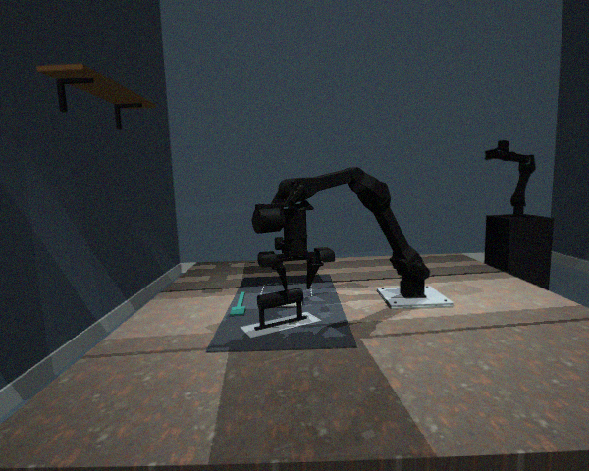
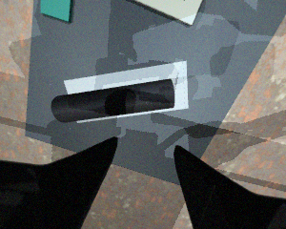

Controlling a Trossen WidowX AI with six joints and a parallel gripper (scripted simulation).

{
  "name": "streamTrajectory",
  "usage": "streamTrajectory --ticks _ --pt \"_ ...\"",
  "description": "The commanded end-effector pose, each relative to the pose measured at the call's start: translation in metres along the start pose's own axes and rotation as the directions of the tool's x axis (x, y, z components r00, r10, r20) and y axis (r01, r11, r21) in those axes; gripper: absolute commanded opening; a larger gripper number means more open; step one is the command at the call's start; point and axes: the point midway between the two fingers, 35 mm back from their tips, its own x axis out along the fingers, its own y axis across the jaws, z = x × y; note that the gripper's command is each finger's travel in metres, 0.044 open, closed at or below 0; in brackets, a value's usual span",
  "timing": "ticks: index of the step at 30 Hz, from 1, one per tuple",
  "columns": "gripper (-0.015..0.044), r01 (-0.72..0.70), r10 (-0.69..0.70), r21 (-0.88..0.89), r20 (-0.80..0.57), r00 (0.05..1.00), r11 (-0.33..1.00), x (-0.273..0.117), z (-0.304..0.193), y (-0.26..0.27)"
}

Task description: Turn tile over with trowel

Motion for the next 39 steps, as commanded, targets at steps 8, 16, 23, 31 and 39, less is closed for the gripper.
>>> streamTrajectory --ticks 8,16,23,31,39 --pt "0.0270 -0.003 0.003 0.378 0.002 1.000 0.926 -0.004 0.010 0.013" --pt "0.0270 -0.003 0.003 0.614 0.001 1.000 0.789 -0.006 0.016 0.021" --pt "0.0270 -0.003 0.003 0.783 0.001 1.000 0.621 -0.007 0.022 0.027" --pt "0.0270 -0.002 0.004 0.922 0.000 1.000 0.387 -0.009 0.030 0.034" --pt "0.0270 -0.001 0.004 0.961 0.000 1.000 0.275 -0.010 0.033 0.037"
